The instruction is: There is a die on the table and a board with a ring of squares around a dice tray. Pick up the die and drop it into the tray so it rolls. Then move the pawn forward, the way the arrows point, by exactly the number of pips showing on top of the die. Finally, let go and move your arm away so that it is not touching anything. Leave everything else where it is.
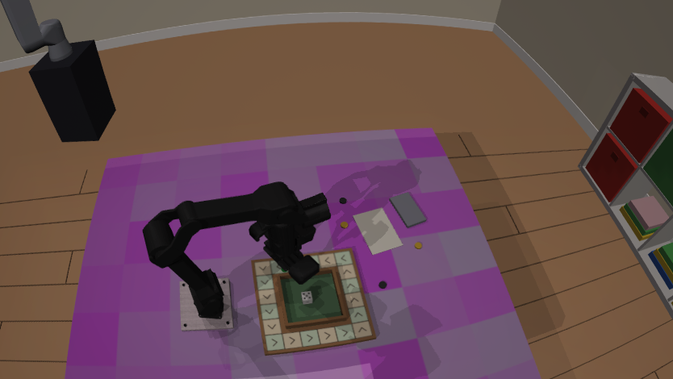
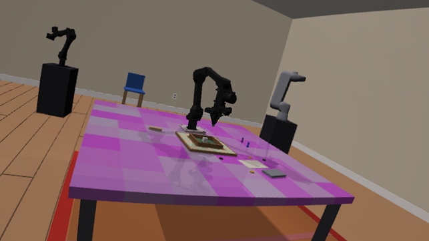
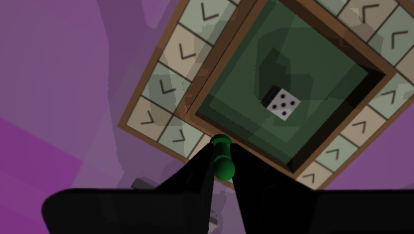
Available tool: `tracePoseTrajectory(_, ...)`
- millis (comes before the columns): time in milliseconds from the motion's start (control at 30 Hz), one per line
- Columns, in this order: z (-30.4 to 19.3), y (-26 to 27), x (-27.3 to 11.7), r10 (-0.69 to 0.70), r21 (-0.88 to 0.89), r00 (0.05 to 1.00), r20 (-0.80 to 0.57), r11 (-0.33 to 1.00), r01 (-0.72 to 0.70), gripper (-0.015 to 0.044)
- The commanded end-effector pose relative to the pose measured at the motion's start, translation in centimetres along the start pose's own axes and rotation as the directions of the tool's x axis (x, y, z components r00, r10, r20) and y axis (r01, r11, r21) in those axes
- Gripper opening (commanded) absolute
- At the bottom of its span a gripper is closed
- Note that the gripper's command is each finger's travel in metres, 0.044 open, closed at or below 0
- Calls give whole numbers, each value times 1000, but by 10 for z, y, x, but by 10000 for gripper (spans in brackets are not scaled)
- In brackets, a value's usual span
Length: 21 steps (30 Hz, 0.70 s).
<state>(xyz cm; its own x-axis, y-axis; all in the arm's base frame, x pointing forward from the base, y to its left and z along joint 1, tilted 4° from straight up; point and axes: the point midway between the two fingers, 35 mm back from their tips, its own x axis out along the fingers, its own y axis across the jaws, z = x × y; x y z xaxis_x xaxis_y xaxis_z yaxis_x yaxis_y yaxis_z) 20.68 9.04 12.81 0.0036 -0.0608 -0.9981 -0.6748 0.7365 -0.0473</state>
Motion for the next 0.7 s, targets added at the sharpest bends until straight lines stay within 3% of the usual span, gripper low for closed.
tracePoseTrajectory(0,-12,1,8,-5,-5,1000,-5,1000,5,0)
tracePoseTrajectory(667,-63,7,45,-1,-2,1000,-10,1000,1,0)
